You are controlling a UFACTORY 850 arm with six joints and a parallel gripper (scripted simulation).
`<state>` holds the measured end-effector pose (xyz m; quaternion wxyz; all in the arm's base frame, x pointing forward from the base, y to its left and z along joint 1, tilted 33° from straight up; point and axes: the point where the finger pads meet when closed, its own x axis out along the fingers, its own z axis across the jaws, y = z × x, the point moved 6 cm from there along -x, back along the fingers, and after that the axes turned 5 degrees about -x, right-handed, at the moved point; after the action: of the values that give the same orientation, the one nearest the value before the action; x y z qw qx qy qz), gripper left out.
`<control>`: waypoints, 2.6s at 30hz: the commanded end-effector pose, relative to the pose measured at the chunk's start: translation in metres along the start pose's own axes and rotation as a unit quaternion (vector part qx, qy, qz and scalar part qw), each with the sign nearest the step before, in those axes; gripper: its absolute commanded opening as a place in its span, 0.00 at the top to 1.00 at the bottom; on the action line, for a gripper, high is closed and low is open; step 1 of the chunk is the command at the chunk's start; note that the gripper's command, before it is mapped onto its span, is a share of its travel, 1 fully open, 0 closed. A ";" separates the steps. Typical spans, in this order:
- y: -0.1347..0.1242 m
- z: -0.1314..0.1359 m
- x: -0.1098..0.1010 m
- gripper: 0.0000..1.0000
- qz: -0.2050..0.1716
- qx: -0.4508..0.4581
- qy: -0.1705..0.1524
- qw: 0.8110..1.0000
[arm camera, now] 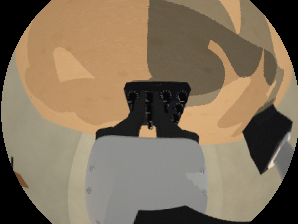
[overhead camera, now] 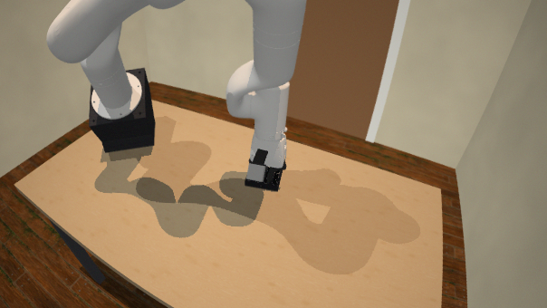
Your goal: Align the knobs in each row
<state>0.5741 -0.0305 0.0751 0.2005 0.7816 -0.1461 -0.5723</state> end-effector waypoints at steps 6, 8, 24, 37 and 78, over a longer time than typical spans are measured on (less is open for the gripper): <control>0.000 -0.001 0.000 0.92 0.000 -0.048 -0.002 0.999; 0.000 -0.001 0.000 0.92 0.000 -0.054 -0.002 0.999; 0.000 -0.001 0.000 0.92 0.000 -0.066 -0.002 0.998; 0.000 -0.001 0.000 0.81 0.000 -0.066 -0.002 0.998; 0.000 -0.001 -0.035 0.81 0.000 -0.066 -0.002 0.998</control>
<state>0.5655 -0.0164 0.1005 0.2513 0.7652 -0.1086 -0.5827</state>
